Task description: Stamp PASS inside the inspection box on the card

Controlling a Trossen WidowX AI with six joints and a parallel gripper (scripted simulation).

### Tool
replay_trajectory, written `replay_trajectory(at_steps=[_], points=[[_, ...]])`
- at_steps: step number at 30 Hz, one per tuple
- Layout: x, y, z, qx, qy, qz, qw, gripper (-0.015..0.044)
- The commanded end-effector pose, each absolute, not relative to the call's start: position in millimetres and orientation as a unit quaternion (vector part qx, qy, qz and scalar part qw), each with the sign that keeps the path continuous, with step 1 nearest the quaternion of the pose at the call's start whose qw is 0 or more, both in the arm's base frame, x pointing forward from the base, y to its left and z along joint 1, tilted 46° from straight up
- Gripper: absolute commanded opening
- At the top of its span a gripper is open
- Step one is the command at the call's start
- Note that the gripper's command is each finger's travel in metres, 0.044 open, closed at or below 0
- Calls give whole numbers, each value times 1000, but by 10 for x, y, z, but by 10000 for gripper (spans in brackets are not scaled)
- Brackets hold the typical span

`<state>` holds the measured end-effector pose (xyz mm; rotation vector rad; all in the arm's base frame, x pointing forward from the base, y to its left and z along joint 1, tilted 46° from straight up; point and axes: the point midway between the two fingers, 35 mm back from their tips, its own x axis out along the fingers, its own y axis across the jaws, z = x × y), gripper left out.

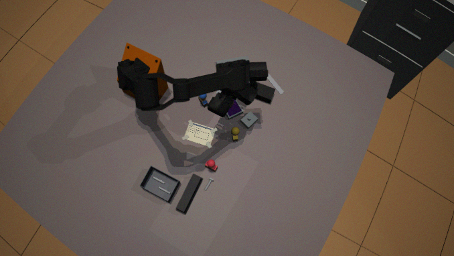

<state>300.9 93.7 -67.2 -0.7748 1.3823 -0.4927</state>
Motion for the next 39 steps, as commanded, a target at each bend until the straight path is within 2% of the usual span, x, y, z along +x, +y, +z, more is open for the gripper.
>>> replay_trajectory(at_steps=[1, 24, 39], points=[[3040, 832, -514, -352, 614, -209, 675, 0], [2856, 21, 202, -425, 629, -147, 634, 0], [2862, -47, 166, -427, 629, -145, 633, 0]])
